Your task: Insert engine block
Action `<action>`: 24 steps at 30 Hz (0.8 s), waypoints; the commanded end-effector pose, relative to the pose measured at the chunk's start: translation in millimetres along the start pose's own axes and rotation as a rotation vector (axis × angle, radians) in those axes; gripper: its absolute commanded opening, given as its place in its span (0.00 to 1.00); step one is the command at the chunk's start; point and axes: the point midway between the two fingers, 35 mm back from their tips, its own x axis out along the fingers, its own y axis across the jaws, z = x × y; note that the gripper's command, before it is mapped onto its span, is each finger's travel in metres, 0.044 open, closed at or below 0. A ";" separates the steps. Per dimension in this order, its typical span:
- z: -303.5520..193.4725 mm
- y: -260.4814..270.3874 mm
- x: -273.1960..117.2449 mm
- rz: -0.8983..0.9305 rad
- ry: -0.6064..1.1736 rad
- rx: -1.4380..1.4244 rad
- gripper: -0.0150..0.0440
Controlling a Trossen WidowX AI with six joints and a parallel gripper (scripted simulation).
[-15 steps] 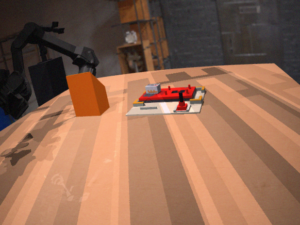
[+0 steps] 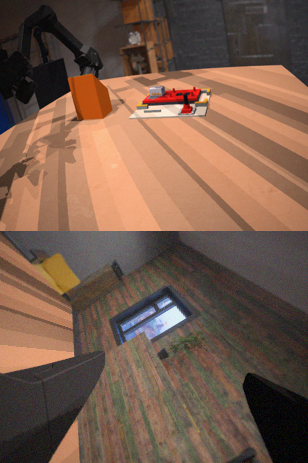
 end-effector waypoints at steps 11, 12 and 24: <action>76.0 42.7 94.1 0.314 0.095 0.285 1.00; 82.5 48.6 100.0 0.339 0.108 0.304 1.00; 165.6 139.9 141.1 0.624 0.288 0.412 1.00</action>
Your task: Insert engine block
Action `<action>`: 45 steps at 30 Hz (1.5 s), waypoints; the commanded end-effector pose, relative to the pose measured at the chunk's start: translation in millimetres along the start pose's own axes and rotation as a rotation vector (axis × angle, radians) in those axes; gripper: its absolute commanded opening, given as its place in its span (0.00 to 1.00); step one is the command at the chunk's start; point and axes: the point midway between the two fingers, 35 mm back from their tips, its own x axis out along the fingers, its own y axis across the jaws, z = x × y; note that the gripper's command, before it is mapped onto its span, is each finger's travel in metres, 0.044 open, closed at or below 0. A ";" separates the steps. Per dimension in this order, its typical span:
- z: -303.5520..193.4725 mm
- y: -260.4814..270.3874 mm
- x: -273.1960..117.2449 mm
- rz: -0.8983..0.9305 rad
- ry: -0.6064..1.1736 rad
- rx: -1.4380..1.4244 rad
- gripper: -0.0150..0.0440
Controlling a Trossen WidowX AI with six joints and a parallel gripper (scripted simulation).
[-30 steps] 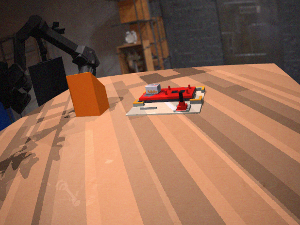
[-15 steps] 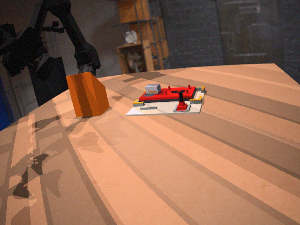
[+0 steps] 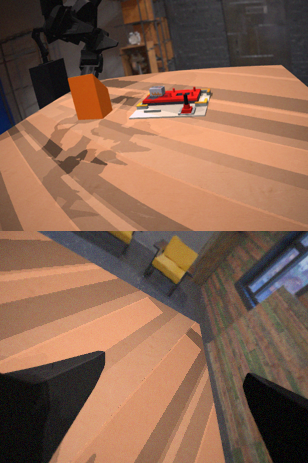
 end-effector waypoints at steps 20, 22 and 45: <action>47.2 235.2 48.7 0.361 0.589 0.290 1.00; 47.8 258.1 43.4 0.378 0.655 0.306 1.00; 10.9 419.5 -41.8 0.406 1.158 0.334 1.00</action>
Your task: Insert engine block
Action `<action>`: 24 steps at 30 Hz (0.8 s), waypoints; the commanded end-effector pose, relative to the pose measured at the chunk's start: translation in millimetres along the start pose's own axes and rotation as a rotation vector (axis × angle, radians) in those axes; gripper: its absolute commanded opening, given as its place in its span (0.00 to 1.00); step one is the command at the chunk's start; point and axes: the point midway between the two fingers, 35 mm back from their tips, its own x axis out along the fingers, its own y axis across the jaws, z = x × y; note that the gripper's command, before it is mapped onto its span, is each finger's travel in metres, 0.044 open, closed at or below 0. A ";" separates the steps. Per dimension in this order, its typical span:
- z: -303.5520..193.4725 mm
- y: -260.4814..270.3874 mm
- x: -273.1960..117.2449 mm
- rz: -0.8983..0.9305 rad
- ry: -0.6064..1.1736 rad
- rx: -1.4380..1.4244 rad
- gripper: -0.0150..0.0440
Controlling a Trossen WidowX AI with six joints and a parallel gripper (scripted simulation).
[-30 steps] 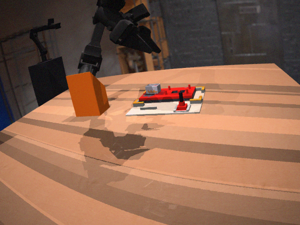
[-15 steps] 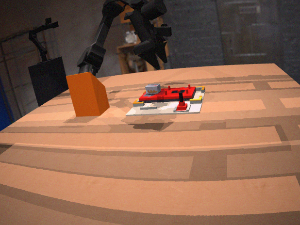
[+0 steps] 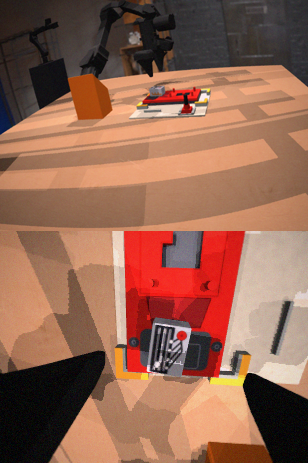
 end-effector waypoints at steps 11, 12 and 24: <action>-10.2 2.4 38.5 0.005 0.017 0.006 1.00; -10.1 2.4 40.2 0.005 0.017 0.006 1.00; -10.4 3.0 59.3 0.005 0.018 0.006 1.00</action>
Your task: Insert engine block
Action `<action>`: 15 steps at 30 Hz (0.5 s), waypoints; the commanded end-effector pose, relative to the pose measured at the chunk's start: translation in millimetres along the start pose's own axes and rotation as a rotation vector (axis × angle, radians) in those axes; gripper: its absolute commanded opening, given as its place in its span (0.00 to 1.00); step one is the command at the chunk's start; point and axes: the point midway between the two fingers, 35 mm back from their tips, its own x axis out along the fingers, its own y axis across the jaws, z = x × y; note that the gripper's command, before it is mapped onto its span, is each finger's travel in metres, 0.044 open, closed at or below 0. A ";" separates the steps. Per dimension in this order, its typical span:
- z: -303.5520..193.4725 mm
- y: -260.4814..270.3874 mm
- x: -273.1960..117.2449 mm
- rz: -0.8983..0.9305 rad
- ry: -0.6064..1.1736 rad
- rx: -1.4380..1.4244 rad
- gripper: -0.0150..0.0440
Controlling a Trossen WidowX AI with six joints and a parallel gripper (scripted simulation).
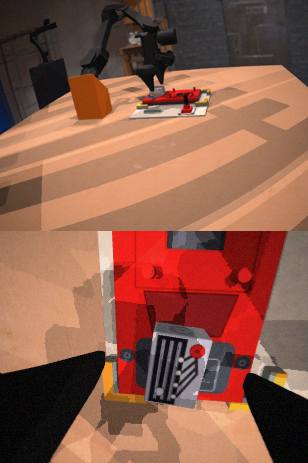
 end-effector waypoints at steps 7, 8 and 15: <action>-2.6 -1.7 9.5 0.003 0.009 0.013 0.87; -2.6 -1.7 9.5 0.003 0.009 0.013 0.82; -2.6 -1.7 9.5 0.003 0.009 0.013 0.51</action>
